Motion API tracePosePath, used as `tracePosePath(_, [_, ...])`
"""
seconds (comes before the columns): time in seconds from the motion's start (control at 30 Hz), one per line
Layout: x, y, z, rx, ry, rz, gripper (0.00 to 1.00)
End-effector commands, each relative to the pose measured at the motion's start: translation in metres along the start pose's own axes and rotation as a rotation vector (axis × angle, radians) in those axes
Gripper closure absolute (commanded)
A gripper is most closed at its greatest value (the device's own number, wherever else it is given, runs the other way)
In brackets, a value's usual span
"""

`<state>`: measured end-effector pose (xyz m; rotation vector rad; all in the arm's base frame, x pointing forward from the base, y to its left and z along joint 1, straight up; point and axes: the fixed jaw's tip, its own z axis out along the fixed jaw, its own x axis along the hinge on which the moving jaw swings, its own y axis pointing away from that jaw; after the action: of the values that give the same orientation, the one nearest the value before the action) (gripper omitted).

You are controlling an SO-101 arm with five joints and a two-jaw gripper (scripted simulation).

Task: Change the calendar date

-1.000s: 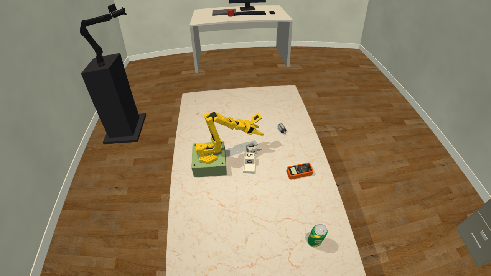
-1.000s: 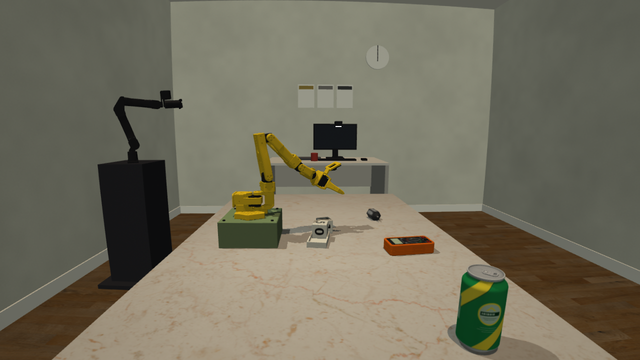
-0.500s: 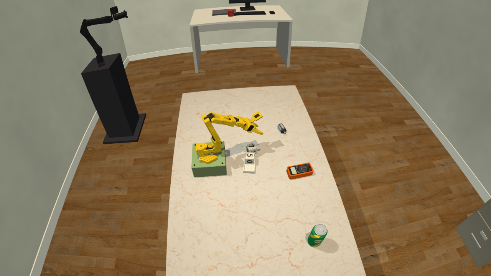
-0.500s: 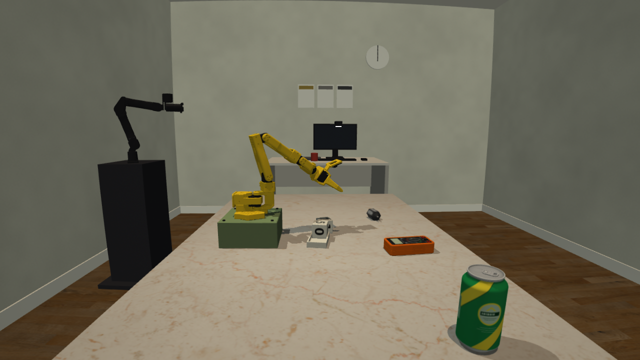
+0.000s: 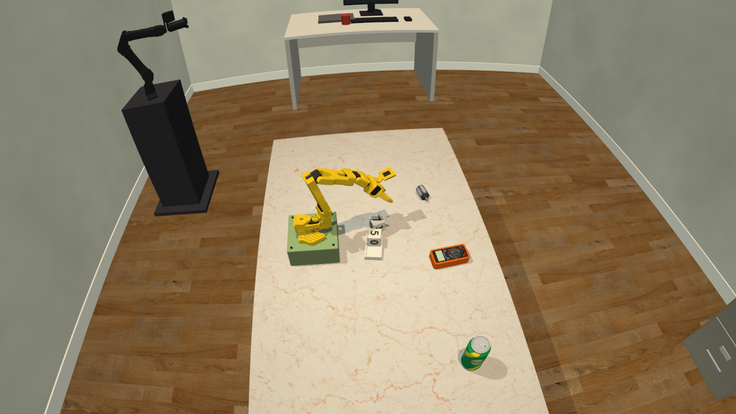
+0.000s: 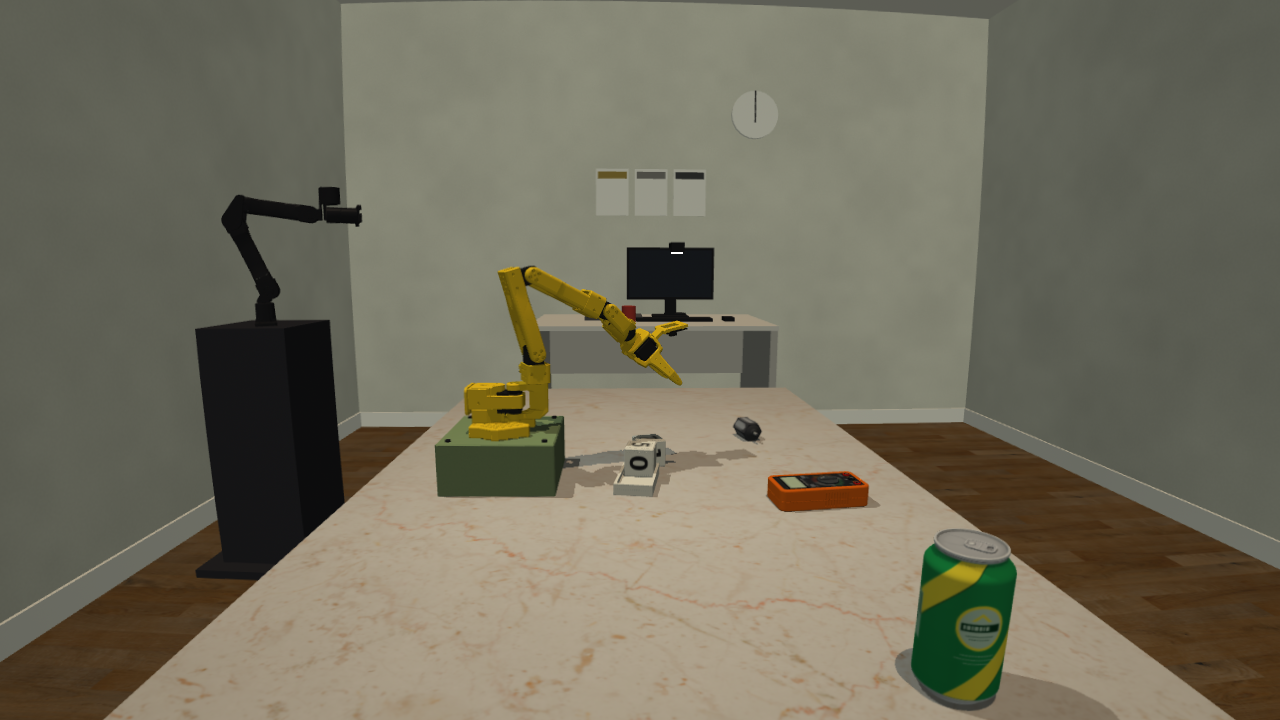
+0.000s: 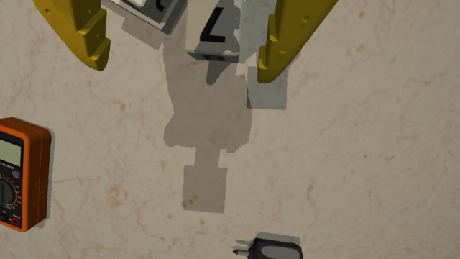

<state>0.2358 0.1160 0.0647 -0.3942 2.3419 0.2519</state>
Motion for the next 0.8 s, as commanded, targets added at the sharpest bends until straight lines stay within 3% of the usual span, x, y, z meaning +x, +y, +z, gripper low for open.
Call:
tracePosePath(0.0, [0.017, 0.000, 0.006, 0.020, 0.204, 0.006, 0.65])
tracePosePath(0.37, [0.047, -0.003, 0.014, 0.041, 0.416, 0.006, 0.65])
tracePosePath(0.43, [0.047, -0.003, 0.014, 0.041, 0.416, 0.006, 0.65])
tracePosePath(0.47, [0.055, -0.003, 0.016, 0.048, 0.484, 0.007, 0.65])
tracePosePath(0.77, [0.075, -0.004, 0.023, 0.067, 0.663, 0.012, 0.65])
